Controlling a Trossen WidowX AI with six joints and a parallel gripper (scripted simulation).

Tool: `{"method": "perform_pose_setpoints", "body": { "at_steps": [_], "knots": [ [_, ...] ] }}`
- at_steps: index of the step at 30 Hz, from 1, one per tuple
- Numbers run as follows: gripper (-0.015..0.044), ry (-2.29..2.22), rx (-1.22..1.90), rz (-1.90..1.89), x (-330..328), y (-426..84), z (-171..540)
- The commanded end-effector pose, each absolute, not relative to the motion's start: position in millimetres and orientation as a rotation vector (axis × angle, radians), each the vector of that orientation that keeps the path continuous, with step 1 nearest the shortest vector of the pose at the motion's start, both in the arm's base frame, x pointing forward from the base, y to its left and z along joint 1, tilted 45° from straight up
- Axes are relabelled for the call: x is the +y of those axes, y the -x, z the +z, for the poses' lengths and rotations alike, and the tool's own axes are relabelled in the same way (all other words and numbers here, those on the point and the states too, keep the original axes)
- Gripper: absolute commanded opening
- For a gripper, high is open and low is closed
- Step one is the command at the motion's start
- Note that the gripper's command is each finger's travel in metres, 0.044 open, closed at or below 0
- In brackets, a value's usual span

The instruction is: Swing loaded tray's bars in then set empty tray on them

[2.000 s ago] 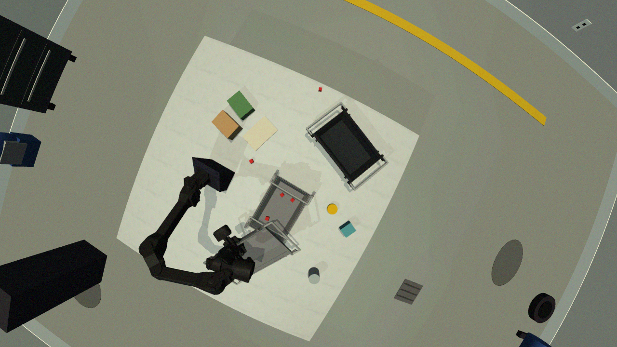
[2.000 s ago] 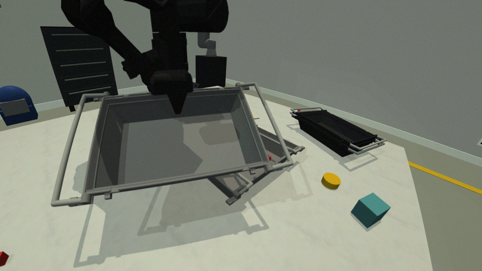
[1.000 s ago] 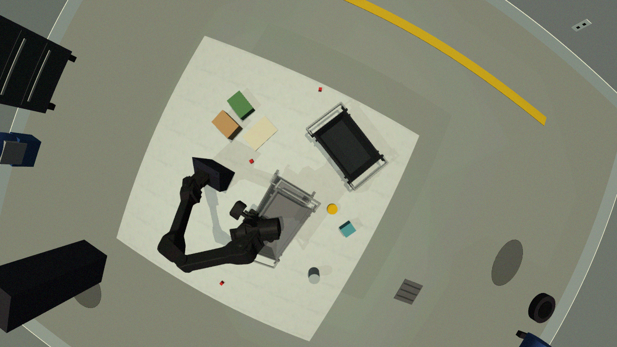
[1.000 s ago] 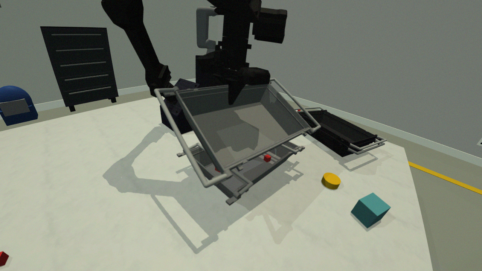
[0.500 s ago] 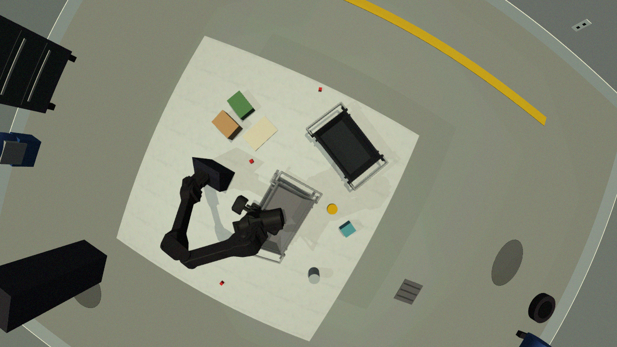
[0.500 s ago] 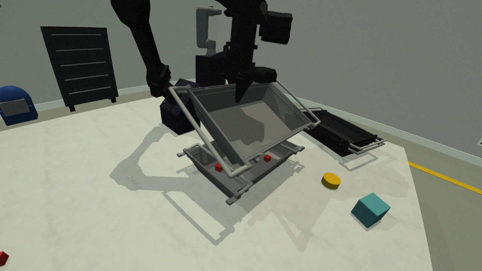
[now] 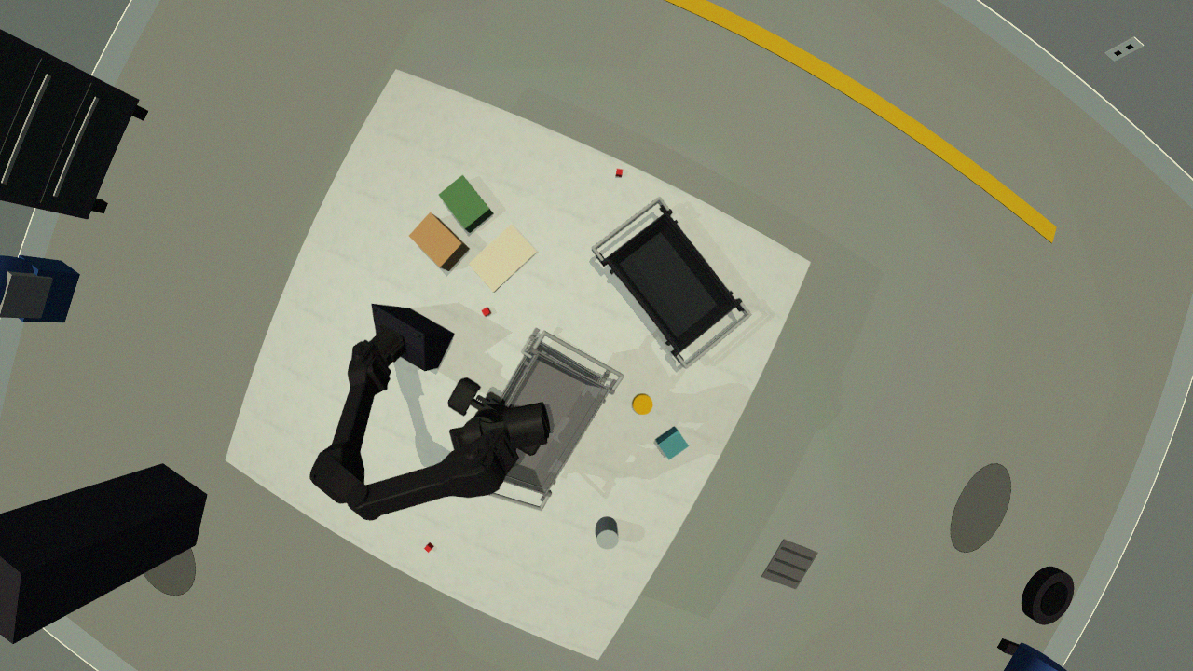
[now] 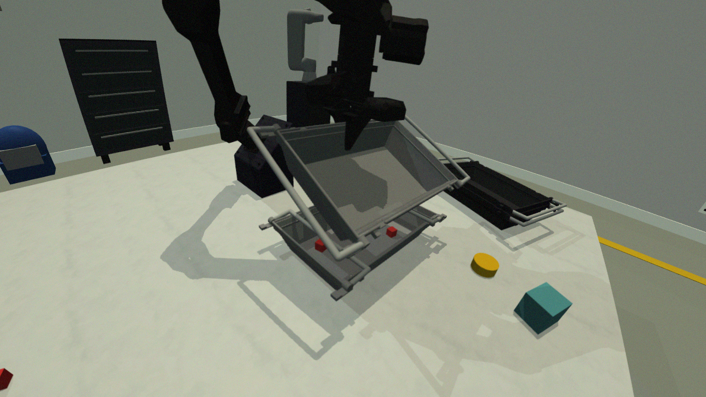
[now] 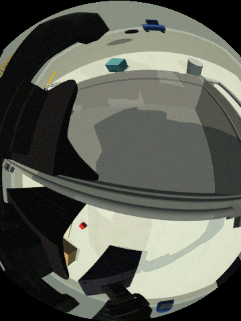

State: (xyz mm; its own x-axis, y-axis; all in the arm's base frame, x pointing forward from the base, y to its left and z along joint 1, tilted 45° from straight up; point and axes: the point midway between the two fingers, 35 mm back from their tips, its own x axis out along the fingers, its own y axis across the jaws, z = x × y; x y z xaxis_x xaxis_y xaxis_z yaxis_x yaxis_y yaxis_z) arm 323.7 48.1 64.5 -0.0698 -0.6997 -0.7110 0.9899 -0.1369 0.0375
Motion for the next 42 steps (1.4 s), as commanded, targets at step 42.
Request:
{"method": "perform_pose_setpoints", "body": {
  "at_steps": [42],
  "knots": [
    [0.0000, -0.701, 0.550, -1.569, 32.7, -325.6, 44.4]
  ]
}}
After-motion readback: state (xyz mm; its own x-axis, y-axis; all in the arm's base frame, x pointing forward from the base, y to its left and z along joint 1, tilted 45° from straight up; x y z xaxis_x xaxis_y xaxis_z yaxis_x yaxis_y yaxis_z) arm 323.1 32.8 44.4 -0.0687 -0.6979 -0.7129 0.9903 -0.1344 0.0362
